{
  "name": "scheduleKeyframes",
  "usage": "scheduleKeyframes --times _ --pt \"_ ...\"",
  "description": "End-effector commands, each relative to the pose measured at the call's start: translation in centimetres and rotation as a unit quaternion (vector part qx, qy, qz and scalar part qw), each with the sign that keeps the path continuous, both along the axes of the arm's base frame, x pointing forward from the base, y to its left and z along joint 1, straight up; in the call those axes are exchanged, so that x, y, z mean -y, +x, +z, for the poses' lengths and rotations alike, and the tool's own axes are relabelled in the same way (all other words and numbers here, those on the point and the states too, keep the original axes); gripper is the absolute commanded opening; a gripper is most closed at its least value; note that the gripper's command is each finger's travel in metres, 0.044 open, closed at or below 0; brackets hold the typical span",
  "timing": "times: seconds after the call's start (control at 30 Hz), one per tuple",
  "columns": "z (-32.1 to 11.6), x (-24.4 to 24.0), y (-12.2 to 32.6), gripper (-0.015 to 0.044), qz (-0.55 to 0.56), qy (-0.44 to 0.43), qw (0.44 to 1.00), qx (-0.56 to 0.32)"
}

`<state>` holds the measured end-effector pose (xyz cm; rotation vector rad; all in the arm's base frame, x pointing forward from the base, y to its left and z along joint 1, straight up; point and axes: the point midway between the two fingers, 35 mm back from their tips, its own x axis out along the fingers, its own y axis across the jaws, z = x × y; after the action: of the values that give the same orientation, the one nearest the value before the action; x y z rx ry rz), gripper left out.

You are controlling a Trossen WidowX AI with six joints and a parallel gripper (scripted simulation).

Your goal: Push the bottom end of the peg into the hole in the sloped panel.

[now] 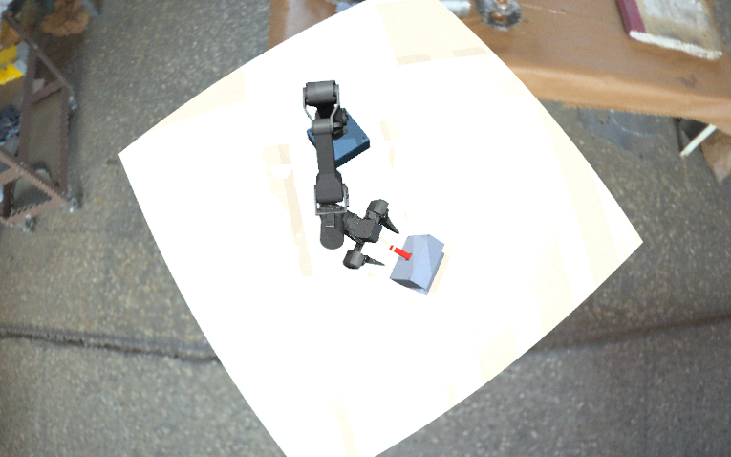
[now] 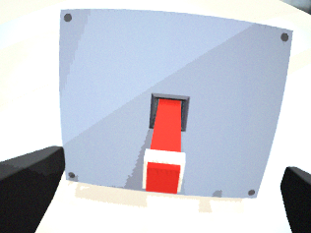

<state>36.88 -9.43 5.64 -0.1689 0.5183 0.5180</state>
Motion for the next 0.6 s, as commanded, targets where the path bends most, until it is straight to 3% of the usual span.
scheduleKeyframes --times 0.0,0.57 --pt "0.5 0.3 -0.4 0.044 0.002 -0.003 1.0 0.004" --pt "1.7 1.8 -2.6 0.044 0.0 -0.001 1.0 0.002"
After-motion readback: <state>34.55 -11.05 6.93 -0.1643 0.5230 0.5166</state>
